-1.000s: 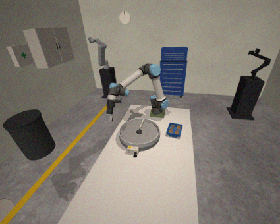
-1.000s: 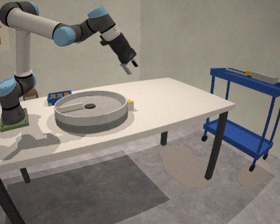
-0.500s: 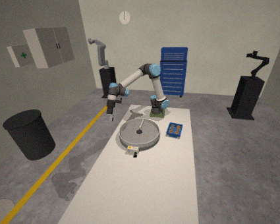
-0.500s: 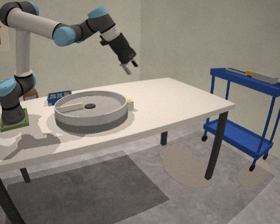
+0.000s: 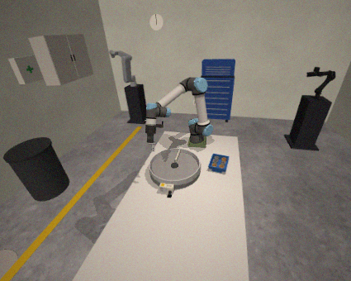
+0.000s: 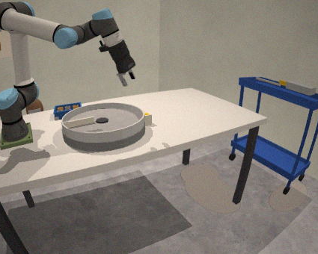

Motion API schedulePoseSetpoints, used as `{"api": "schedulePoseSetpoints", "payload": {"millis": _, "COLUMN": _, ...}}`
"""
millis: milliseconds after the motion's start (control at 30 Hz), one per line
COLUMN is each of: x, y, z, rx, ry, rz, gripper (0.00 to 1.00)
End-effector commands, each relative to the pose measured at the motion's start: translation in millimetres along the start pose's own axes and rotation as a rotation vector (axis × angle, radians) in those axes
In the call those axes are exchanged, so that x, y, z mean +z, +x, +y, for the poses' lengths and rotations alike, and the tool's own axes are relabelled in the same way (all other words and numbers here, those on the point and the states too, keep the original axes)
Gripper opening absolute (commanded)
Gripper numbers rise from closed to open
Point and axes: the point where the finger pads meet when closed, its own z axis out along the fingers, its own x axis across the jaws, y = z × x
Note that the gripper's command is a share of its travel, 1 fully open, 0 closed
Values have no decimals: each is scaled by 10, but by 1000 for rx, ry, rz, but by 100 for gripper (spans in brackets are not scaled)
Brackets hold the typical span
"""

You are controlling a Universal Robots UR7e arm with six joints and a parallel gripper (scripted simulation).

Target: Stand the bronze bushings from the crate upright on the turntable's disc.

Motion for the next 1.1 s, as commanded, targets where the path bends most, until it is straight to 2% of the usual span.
{"api": "schedulePoseSetpoints", "payload": {"millis": 0, "x": -112, "y": -209, "z": -547, "rx": -64, "ry": 48, "rz": -73, "gripper": 100}}
{"api": "schedulePoseSetpoints", "payload": {"millis": 400, "x": -300, "y": -755, "z": -1546, "rx": -218, "ry": 150, "rz": -219, "gripper": 100}}
{"api": "schedulePoseSetpoints", "payload": {"millis": 467, "x": -300, "y": -755, "z": -1546, "rx": -218, "ry": 150, "rz": -219, "gripper": 100}}
{"api": "schedulePoseSetpoints", "payload": {"millis": 533, "x": -360, "y": -944, "z": -1820, "rx": -267, "ry": 180, "rz": -262, "gripper": 100}}
{"api": "schedulePoseSetpoints", "payload": {"millis": 767, "x": -479, "y": -1336, "z": -2312, "rx": -366, "ry": 237, "rz": -343, "gripper": 100}}
{"api": "schedulePoseSetpoints", "payload": {"millis": 867, "x": -503, "y": -1417, "z": -2404, "rx": -386, "ry": 248, "rz": -359, "gripper": 100}}
{"api": "schedulePoseSetpoints", "payload": {"millis": 1067, "x": -506, "y": -1427, "z": -2414, "rx": -389, "ry": 249, "rz": -361, "gripper": 100}}
